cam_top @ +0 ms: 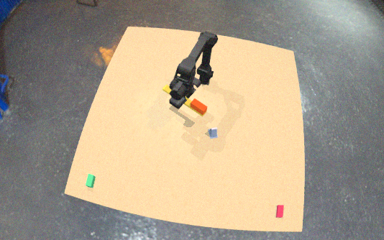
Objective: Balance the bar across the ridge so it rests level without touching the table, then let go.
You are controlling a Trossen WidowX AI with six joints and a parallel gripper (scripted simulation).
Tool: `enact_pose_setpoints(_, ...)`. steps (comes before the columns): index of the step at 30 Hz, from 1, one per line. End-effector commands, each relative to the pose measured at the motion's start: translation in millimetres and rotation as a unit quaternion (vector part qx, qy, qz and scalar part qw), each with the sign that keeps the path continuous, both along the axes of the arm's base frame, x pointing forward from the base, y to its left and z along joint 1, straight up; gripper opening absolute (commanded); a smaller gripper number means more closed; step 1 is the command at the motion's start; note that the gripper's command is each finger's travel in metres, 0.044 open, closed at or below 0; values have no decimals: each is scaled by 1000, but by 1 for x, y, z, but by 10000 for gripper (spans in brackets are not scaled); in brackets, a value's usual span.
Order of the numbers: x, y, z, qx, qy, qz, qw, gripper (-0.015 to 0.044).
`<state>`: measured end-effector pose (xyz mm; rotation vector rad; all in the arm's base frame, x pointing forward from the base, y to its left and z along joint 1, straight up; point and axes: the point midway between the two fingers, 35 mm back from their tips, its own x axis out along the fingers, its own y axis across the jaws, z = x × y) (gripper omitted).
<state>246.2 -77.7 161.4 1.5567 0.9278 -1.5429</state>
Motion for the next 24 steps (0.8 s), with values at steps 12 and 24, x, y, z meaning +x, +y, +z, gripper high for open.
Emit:
enact_pose_setpoints(12,36,38,4,5,-5,-124,992,0)
enact_pose_setpoints(24,57,75,4,8,-6,-219,976,0)
